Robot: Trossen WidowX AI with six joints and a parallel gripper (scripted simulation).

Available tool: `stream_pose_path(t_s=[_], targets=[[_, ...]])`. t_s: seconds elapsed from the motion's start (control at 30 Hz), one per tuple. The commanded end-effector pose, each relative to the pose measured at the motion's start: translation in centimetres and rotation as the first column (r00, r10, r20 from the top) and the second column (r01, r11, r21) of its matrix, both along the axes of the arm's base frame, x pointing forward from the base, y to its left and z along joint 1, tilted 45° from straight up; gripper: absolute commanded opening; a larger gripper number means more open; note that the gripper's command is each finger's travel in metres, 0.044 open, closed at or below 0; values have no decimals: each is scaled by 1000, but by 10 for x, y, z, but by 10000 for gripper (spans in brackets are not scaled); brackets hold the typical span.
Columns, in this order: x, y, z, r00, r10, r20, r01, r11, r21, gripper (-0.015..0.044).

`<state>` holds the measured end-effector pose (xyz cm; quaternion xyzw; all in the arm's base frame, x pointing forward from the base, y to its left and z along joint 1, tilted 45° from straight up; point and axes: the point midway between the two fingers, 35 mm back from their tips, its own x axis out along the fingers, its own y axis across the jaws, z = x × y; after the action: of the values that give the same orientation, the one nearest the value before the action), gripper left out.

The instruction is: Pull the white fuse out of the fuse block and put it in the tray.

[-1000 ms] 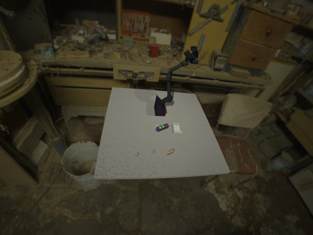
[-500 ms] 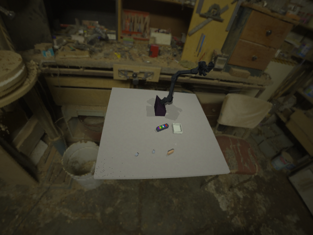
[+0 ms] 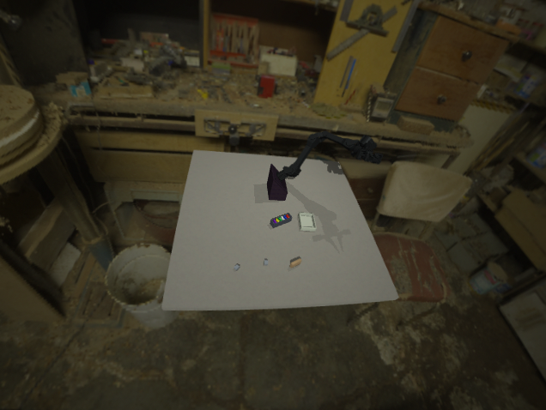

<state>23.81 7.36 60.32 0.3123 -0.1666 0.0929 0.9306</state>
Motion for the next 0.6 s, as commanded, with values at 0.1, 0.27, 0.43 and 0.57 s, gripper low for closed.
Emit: stream_pose_path(t_s=[0.1,0.27,0.43,0.57], targets=[[84,30,-84,976,-52,-210,-26,935,-353,74],[129,40,-152,931,-73,-358,-135,843,-521,74],[164,42,-234,849,-81,-523,-310,723,-617,74],[179,38,-303,755,-77,-652,-473,625,-622,74]])
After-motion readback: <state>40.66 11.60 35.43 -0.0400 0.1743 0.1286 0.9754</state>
